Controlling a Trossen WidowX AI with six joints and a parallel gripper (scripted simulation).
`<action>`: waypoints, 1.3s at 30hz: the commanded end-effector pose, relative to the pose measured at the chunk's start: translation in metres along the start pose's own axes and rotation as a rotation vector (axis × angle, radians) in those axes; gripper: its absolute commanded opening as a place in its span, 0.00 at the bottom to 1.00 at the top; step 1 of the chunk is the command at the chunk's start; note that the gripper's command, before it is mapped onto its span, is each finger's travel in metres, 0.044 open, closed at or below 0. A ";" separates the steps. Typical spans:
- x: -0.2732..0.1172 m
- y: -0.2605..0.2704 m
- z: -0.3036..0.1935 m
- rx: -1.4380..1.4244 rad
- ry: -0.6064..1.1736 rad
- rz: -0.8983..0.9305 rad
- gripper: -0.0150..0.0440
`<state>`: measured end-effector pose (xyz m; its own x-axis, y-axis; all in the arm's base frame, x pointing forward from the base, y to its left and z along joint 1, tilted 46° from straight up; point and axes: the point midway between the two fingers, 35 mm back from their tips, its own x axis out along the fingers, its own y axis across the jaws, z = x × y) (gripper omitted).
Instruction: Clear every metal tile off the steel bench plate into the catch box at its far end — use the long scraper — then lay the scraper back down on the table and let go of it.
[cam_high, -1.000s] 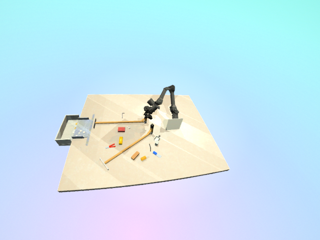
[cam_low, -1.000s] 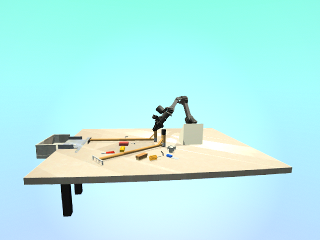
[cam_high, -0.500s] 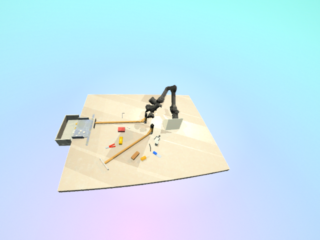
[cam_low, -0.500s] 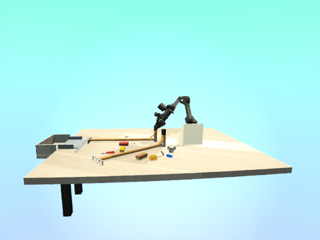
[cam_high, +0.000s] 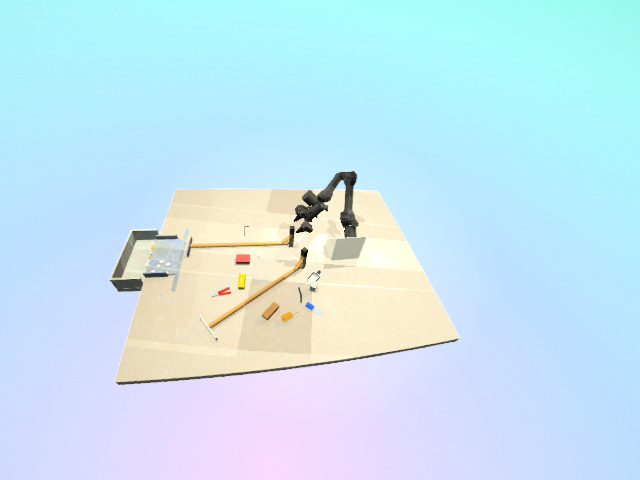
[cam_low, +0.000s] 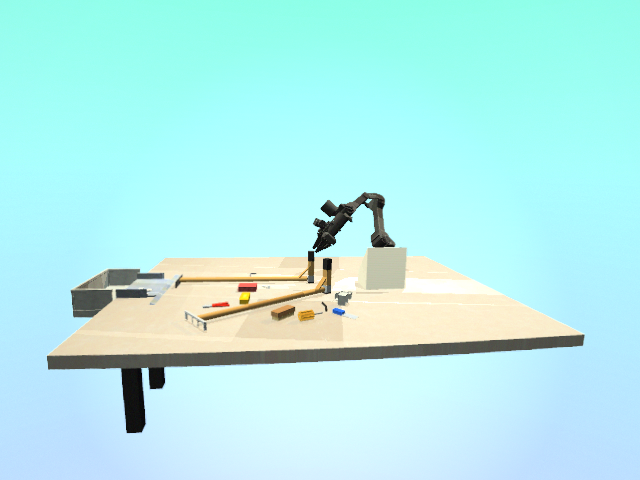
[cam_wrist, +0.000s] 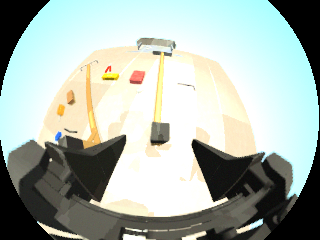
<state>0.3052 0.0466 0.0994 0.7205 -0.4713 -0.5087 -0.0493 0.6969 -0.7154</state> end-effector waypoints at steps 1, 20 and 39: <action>-0.012 0.001 0.013 -0.006 -0.049 -0.005 1.00; -0.080 0.010 0.069 -0.046 -0.303 -0.008 1.00; -0.159 0.012 0.104 -0.046 -0.529 0.010 1.00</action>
<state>0.2693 0.1768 0.2081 0.9587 -0.1503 -0.2416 -0.0828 0.6648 -0.7425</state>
